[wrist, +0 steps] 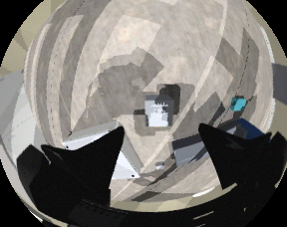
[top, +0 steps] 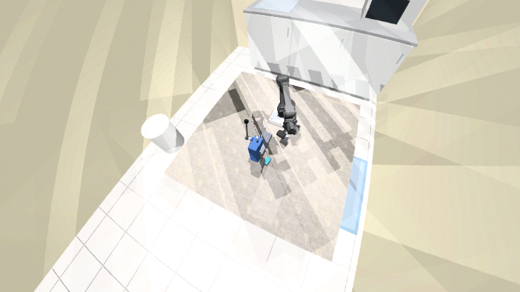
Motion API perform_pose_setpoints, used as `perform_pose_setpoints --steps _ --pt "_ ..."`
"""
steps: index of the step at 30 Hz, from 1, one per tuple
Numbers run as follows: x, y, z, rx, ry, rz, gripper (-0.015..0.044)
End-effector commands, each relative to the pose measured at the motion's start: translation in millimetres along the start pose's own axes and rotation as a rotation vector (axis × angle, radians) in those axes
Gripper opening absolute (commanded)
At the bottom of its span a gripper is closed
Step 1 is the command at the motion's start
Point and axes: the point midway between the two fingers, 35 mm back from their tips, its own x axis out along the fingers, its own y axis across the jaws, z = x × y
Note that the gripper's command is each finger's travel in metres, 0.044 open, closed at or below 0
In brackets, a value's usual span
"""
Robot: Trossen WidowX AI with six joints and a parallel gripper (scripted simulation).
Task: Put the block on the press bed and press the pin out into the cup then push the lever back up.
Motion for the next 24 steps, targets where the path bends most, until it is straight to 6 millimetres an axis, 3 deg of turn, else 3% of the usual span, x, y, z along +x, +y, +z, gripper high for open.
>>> perform_pose_setpoints --steps 1,9,24 --pt "8 1 -1 0.016 0.005 -0.005 0.044" --pt "28 1 -2 0.016 0.005 -0.005 0.044" --pt "46 -1 -1 0.016 0.006 -0.005 0.044"
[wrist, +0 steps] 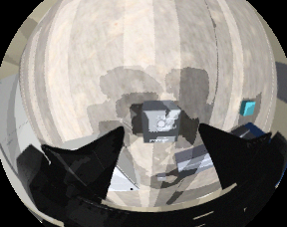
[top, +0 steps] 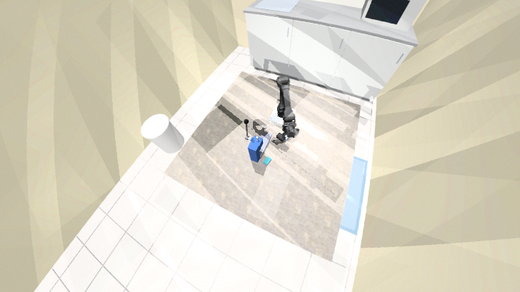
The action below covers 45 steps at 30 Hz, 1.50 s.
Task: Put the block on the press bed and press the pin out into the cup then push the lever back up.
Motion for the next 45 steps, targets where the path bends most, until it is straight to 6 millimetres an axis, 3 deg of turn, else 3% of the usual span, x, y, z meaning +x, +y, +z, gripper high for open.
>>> perform_pose_setpoints --steps 1,25,34,41,45 --pt "9 1 -2 -0.001 0.011 0.004 0.044" --pt "44 2 -3 -0.001 0.011 0.004 0.044" --pt "44 2 -3 -0.001 0.011 0.004 0.0204" --pt "44 2 -3 -0.001 0.011 0.004 0.0157" --pt "38 -6 -4 0.01 0.006 -0.034 0.0052"
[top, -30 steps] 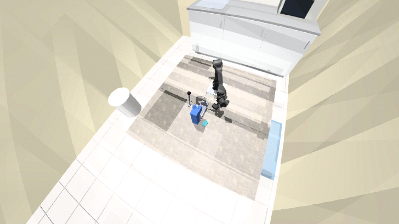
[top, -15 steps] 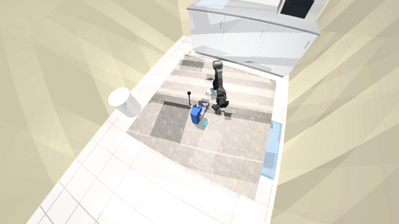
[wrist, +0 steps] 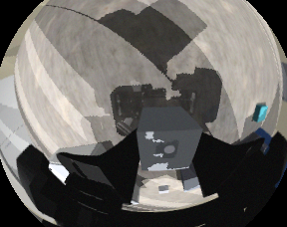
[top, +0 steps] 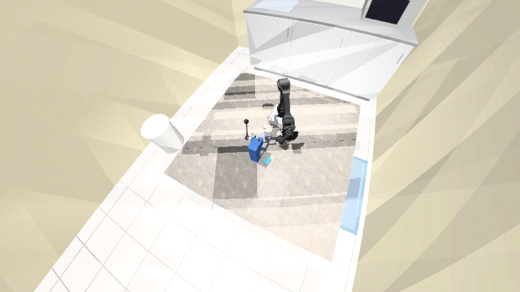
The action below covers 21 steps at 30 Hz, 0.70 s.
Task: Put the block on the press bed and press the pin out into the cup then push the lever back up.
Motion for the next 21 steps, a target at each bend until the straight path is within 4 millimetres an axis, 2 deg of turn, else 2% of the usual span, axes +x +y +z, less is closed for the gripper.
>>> perform_pose_setpoints --steps 1,2,6,16,21 --pt "-10 -9 0 0.006 -0.001 -0.04 0.0026" --pt "-14 -9 0 0.006 -0.001 -0.039 0.0" --pt "-30 -9 2 0.004 -0.001 -0.031 0.0" --pt "-90 -1 1 -0.005 0.003 -0.002 0.0" --pt "-95 -1 0 -0.005 0.004 0.0 0.0"
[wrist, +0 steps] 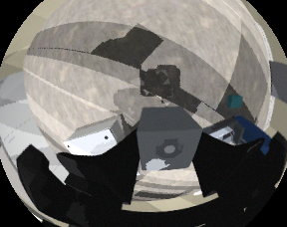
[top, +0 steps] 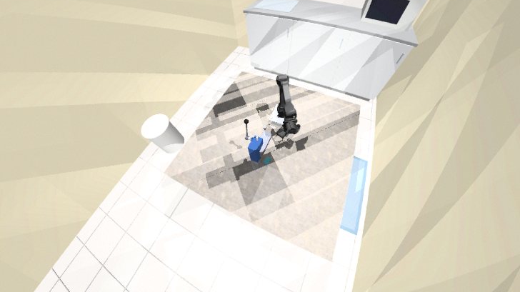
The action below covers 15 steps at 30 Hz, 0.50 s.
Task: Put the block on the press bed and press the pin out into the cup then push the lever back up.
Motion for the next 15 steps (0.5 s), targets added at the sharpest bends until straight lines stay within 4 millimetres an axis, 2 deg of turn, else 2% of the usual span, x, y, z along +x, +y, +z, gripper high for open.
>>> perform_pose_setpoints --steps 1,15 --pt "-4 0 -2 0.003 0.0 0.007 0.0" --pt "-16 -30 -41 0.002 0.003 0.006 0.0"
